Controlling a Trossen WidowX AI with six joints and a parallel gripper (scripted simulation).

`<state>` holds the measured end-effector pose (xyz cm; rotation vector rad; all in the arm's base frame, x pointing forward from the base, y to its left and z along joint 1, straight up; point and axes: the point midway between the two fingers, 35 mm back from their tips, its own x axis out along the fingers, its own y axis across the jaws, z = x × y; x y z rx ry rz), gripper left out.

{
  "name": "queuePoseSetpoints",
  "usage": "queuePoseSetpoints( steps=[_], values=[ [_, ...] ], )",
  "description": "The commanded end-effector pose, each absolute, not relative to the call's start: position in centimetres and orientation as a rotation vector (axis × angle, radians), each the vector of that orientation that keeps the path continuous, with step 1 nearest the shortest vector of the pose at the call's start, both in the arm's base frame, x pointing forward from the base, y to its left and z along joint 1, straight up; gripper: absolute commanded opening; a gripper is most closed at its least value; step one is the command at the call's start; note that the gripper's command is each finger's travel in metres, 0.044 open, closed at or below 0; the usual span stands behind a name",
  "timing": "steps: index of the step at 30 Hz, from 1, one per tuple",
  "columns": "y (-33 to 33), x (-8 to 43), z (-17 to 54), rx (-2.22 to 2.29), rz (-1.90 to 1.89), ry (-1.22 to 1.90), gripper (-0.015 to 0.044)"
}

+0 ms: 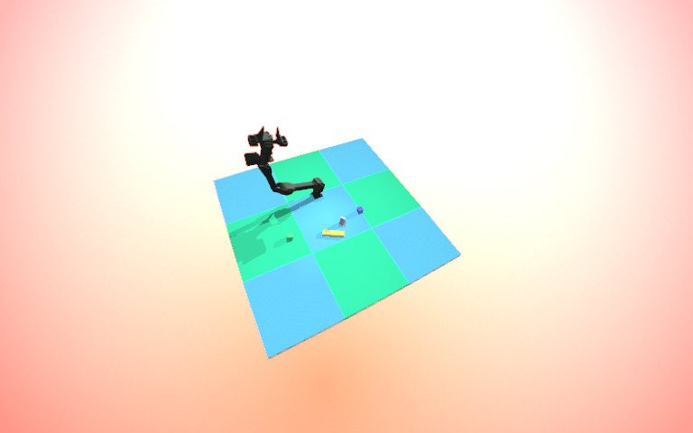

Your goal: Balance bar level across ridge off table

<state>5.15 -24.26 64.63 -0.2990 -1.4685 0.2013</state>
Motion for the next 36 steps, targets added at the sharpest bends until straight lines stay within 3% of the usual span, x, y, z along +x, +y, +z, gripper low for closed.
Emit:
queuePoseSetpoints(
  steps=[1, 18, 36],
  values=[
    [-19.5, 3.5, 65.9, -0.425, 0.237, -1.441, 0.0315],
    [-4.0, 1.3, 66.1, -0.816, 0.387, -1.299, 0.0315],
    [8.8, 5.8, 61.5, -1.207, 0.488, -1.045, 0.0315]
  ],
)
